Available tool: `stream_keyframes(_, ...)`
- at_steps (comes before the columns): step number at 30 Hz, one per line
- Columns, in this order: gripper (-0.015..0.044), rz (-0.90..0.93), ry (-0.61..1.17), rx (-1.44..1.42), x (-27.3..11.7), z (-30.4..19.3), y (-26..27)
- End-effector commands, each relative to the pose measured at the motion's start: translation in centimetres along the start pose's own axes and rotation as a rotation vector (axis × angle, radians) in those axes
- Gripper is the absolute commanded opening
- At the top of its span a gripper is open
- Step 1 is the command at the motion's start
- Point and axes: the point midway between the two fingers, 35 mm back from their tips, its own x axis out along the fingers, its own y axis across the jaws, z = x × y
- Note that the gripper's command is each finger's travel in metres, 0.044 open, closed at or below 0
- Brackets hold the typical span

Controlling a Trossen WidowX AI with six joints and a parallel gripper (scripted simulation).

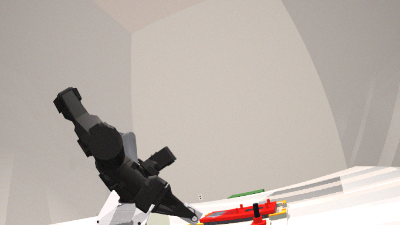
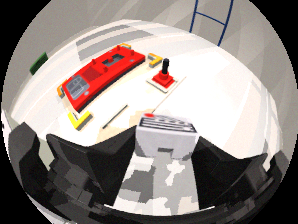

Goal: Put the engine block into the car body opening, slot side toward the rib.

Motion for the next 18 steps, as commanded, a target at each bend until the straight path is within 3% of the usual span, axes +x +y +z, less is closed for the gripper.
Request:
stream_keyframes(1,0.0000,0.008,-0.006,-0.003,0.6,-0.6,0.3)
stream_keyframes(18,0.0000,0.008,-0.005,-0.003,2.5,-2.9,0.4)
